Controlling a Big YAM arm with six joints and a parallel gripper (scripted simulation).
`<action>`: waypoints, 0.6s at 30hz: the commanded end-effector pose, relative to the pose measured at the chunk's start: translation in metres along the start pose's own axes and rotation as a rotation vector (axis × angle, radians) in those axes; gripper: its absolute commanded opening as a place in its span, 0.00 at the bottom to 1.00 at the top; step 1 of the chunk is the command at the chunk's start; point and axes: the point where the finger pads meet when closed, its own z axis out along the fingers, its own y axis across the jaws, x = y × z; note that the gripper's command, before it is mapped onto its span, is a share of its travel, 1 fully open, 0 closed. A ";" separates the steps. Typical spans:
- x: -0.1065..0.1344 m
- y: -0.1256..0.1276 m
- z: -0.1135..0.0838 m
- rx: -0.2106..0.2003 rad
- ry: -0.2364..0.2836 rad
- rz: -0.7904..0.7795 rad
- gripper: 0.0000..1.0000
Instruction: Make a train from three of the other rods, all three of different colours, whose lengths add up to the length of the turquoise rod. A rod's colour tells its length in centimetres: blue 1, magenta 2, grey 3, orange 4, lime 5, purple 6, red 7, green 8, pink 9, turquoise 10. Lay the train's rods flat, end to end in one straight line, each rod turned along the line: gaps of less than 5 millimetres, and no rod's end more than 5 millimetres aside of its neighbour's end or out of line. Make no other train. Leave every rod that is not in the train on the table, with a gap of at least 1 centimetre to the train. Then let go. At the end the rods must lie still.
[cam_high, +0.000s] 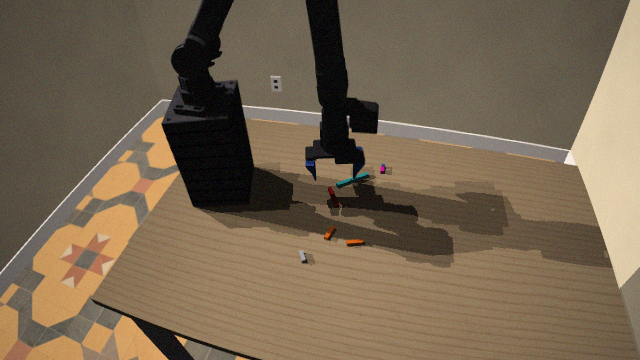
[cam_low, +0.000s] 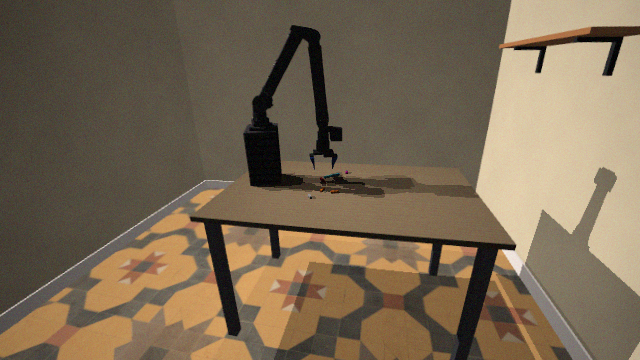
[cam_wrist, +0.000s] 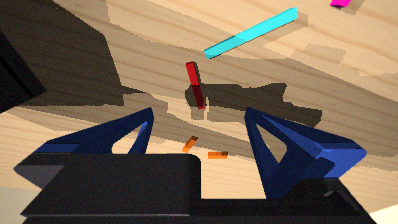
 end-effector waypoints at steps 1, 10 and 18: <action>0.006 -0.006 -0.008 0.040 0.008 -0.137 1.00; 0.006 -0.005 -0.008 0.043 0.011 -0.227 1.00; 0.005 -0.003 -0.008 0.040 0.010 -0.236 0.23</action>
